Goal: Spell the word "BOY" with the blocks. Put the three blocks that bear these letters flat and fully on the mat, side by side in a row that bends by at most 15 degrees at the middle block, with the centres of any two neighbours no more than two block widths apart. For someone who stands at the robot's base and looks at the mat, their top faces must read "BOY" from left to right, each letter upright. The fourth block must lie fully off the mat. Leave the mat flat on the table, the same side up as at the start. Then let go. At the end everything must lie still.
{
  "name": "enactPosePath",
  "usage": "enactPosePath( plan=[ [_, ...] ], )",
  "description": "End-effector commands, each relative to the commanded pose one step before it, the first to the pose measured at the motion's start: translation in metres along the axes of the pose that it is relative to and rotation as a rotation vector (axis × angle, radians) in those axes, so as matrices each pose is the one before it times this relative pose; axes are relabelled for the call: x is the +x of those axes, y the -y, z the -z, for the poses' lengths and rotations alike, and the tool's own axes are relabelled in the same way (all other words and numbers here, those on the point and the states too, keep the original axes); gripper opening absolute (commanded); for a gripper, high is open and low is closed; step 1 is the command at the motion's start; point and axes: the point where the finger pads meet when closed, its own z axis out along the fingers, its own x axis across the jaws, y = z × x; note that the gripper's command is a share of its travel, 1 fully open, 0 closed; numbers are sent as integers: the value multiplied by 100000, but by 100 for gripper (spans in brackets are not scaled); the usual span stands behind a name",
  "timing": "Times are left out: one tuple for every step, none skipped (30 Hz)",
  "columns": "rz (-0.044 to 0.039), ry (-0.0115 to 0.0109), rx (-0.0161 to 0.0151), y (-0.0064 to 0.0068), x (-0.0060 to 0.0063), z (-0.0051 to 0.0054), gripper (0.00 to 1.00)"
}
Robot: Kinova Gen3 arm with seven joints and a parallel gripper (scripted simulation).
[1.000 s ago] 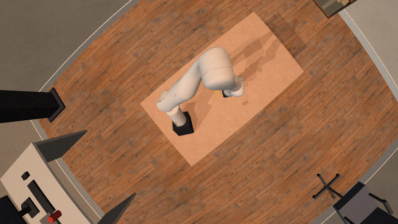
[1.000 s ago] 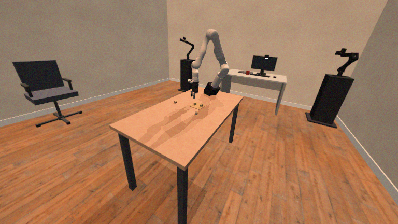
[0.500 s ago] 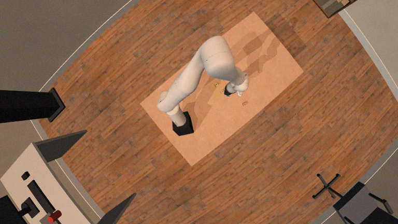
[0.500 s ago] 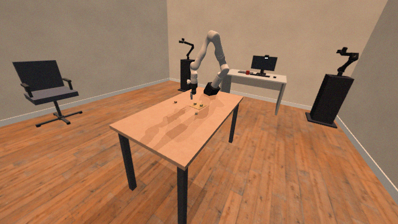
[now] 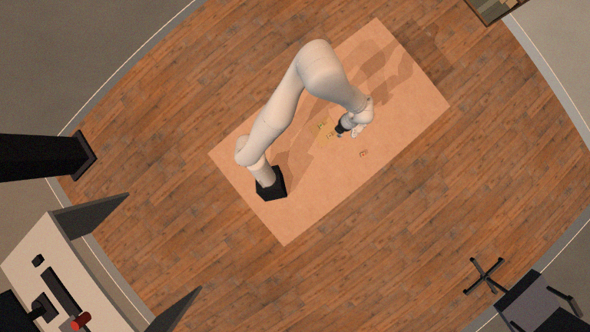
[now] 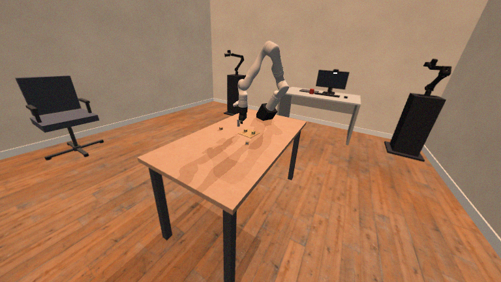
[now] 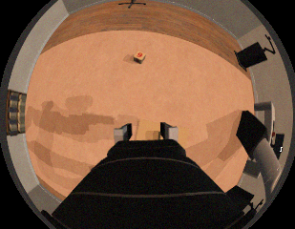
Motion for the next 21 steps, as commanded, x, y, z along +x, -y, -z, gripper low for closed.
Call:
enactPosePath(
  plan=[
    [-5854,-170,428,-1074,-1363,-173,100],
    [-3947,80,44,-174,-285,37,100],
    [-3920,101,31,-198,-283,40,100],
    [-3889,120,17,-222,-279,42,100],
    [-3854,138,2,-246,-274,45,100],
    [-3815,154,-16,-270,-267,47,100],
    [-3773,168,-34,-292,-258,49,100],
    [-3728,180,-53,-314,-247,51,100],
    [0,0,0,0,0,0,100],
    [0,0,0,0,0,0,100],
    [-3679,190,-73,-334,-236,53,100],
    [-3627,197,-93,-353,-222,54,100],
    [-3571,203,-114,-371,-208,56,100],
    [-3513,207,-134,-388,-192,57,100],
    [-3452,208,-154,-402,-176,58,100],
    [-3388,208,-174,-416,-159,58,100],
    [-3321,206,-193,-427,-141,59,100],
    [-3253,202,-211,-436,-123,59,100],
    [-3181,196,-228,-444,-104,59,100],
    [-3108,189,-244,-450,-86,59,100],
    [-3033,180,-258,-454,-67,59,100]
  ],
)
